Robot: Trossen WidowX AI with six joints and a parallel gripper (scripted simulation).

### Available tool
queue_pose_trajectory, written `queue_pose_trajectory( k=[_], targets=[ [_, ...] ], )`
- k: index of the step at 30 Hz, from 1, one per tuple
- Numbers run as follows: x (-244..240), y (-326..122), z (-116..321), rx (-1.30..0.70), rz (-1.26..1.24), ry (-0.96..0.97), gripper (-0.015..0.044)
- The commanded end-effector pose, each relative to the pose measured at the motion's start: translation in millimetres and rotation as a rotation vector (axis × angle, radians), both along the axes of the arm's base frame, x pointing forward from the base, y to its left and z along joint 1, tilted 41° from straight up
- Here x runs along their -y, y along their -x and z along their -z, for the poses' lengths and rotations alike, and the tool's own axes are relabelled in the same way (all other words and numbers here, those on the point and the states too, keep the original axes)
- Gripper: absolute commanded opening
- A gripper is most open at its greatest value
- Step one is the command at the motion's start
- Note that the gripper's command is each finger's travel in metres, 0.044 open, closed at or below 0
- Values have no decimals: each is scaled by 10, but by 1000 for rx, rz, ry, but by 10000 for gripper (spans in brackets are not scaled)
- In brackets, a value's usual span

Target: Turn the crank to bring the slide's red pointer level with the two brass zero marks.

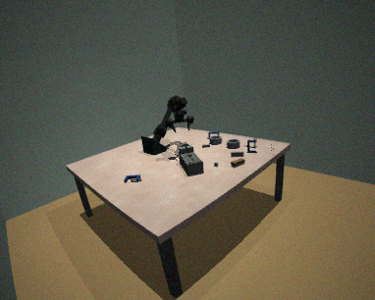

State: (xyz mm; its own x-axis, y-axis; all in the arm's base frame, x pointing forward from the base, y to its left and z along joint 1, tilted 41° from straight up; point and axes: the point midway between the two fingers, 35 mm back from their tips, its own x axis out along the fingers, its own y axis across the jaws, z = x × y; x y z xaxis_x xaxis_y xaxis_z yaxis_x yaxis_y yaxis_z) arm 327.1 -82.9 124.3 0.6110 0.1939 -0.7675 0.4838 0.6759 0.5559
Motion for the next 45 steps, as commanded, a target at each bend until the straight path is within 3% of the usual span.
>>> queue_pose_trajectory(
  k=[1,24,35,45],
  targets=[
    [75,-115,41,-4,-43,-15,440],
    [641,-792,503,96,-276,-92,440],
    [322,-801,890,98,-277,-94,440],
    [322,-801,890,98,-277,-94,440]
  ],
)
